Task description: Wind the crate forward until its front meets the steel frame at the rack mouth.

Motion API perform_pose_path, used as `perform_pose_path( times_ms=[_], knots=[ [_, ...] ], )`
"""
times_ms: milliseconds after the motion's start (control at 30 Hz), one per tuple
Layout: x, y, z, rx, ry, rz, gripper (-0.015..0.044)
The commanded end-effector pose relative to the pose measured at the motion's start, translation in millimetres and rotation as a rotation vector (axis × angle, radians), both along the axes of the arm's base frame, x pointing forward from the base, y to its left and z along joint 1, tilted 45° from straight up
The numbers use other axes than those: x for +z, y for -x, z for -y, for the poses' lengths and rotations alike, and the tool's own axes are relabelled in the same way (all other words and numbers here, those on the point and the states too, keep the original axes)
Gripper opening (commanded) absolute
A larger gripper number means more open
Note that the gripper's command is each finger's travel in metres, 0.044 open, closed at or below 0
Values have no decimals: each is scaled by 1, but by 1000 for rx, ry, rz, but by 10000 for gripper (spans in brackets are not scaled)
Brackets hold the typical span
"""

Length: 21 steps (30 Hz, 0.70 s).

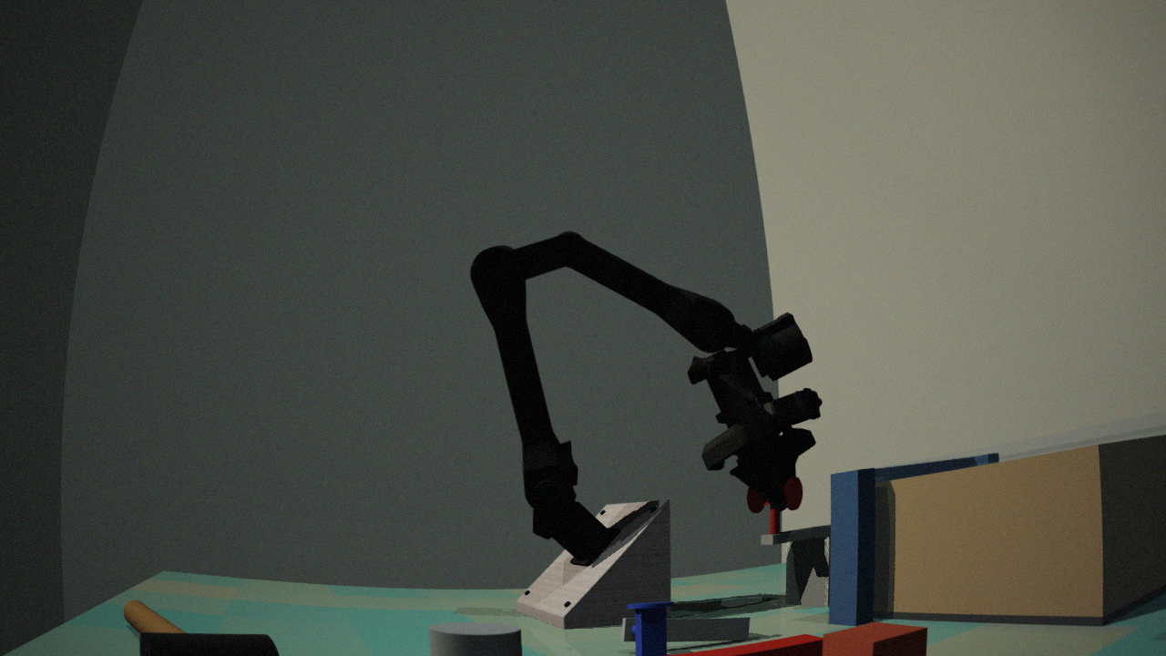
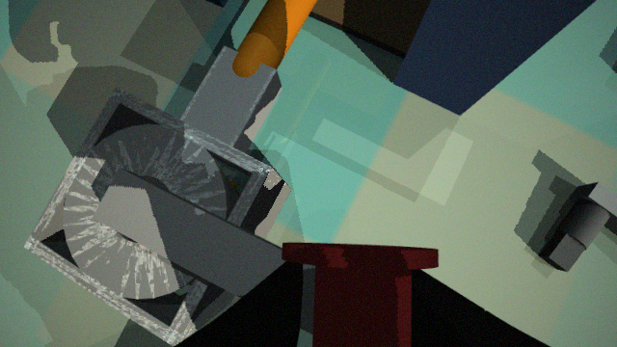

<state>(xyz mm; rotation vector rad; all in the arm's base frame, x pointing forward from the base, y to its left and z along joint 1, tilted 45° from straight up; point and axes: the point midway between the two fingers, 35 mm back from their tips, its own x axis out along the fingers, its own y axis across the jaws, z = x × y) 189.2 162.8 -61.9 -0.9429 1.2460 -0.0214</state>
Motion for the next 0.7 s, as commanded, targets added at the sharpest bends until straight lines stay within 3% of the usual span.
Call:
perform_pose_path(
  times_ms=[0, 267, 667],
  knots=[
    [1, -2, 0, 2, 3, 11, 236],
    [1, -2, 0, 2, 3, 11, 440],
    [48, 1, -44, 1, 3, 7, 440]
  ],
)
